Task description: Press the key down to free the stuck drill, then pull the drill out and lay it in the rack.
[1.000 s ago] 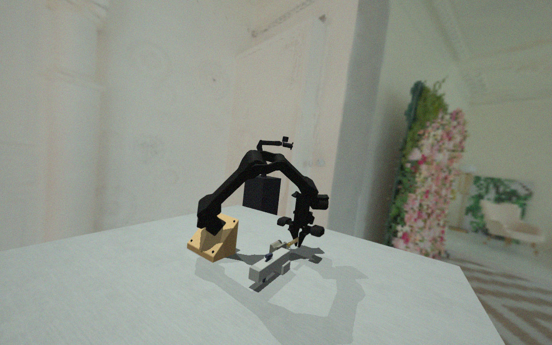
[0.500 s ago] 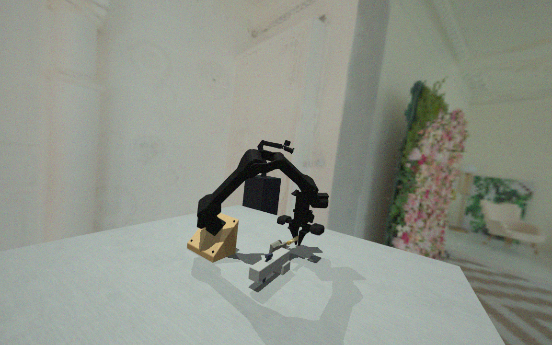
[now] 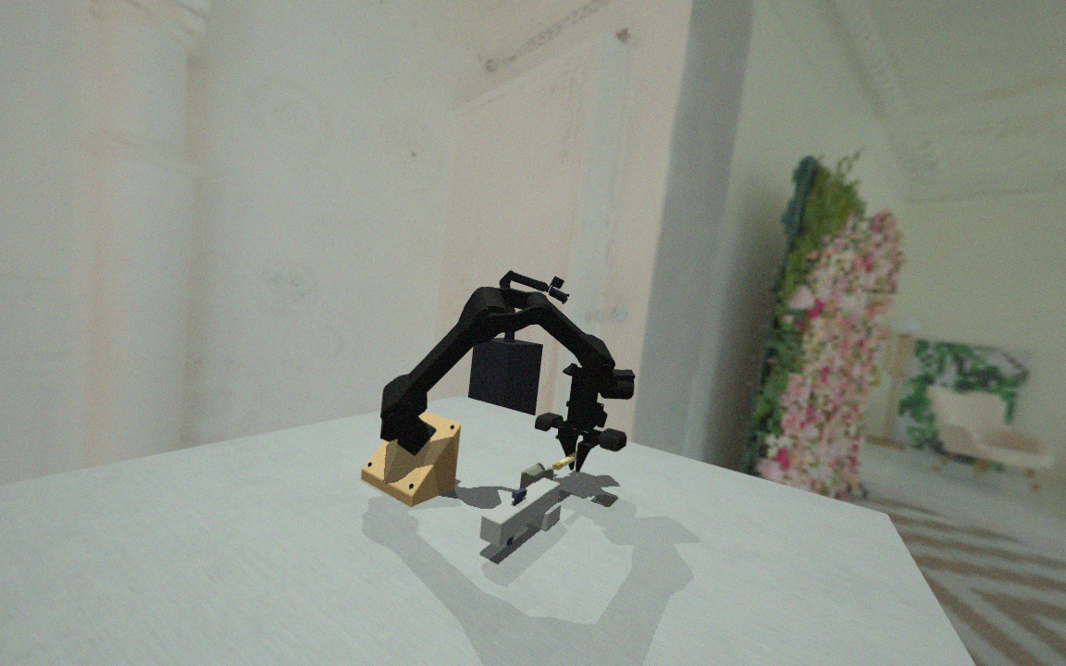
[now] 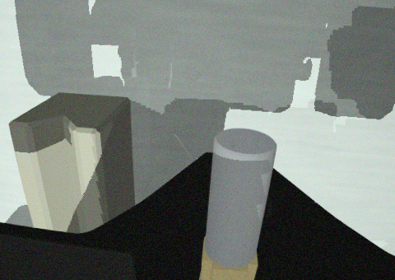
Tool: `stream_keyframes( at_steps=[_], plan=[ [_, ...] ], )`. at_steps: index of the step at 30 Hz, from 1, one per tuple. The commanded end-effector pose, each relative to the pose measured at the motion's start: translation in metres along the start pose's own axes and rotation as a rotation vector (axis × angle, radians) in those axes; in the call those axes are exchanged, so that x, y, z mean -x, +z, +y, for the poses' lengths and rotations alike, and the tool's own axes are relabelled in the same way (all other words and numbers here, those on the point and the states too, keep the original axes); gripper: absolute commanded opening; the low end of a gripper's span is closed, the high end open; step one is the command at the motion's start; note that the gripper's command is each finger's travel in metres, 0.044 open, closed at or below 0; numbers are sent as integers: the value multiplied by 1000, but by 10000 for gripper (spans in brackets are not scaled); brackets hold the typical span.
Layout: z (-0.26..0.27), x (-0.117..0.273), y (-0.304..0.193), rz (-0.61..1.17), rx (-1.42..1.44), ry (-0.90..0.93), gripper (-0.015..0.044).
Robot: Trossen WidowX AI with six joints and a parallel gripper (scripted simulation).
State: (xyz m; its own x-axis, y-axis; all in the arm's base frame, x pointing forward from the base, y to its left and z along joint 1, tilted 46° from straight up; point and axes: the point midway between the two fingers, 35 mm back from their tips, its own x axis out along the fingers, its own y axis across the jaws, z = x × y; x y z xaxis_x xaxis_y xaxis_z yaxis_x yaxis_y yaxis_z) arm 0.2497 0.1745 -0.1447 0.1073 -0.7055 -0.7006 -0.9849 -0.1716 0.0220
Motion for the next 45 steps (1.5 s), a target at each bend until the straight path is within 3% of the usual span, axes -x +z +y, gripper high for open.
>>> stream_keyframes(
  at_steps=[1,27,45],
  plan=[
    [-1,3,1,-7,-9,1,0],
    [-2,10,2,-7,-9,1,0],
    [25,11,12,-9,-8,2,0]
  ],
)
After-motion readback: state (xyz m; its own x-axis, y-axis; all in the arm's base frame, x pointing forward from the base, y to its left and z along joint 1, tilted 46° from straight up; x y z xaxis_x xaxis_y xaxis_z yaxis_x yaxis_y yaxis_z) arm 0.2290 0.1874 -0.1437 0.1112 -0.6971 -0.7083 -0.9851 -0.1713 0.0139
